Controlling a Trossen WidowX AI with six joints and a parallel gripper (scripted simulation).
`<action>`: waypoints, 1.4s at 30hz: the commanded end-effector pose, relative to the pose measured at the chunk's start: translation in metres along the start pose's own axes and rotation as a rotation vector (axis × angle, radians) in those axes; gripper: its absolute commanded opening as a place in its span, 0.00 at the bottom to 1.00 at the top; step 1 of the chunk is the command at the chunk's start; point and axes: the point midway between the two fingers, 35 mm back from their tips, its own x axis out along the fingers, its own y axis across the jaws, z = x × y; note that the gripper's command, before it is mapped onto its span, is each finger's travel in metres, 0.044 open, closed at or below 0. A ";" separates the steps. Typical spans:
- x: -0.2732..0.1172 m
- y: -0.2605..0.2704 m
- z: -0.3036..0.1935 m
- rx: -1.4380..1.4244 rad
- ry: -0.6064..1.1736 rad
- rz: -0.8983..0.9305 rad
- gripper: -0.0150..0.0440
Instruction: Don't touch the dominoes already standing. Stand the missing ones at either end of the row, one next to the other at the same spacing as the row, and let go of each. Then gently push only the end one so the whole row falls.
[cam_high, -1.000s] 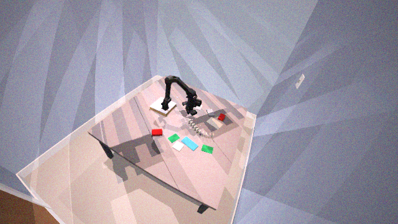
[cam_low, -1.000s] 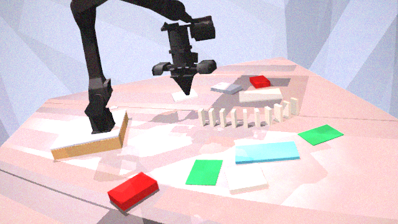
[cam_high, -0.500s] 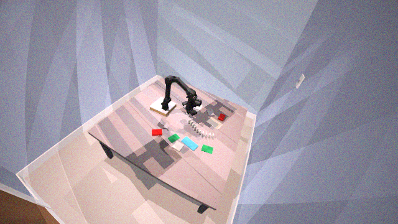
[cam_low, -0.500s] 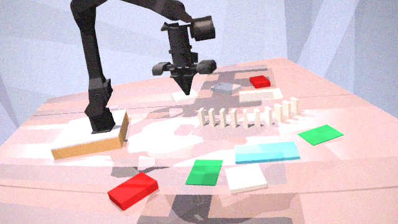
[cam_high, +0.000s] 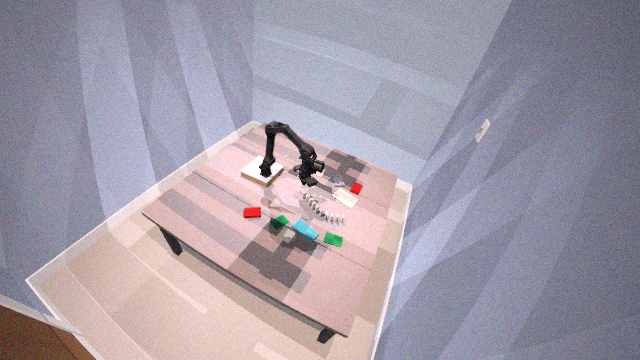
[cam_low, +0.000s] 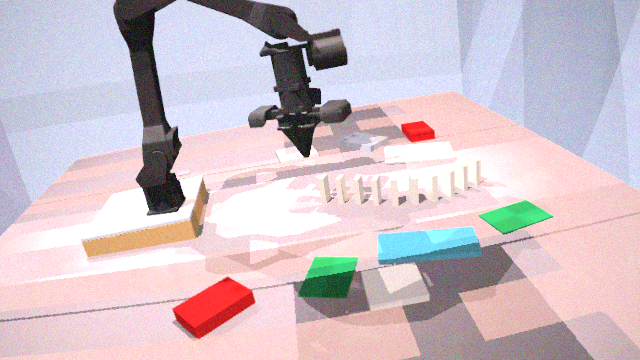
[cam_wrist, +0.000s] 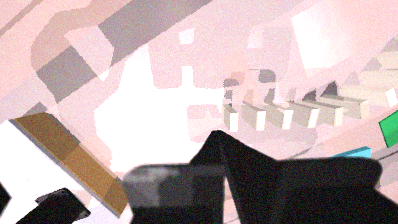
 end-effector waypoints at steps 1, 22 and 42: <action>0.046 0.007 -0.004 -0.004 0.016 0.025 0.25; 0.068 -0.008 -0.005 -0.004 0.016 0.024 0.25; 0.009 -0.050 -0.005 -0.004 0.016 0.021 0.25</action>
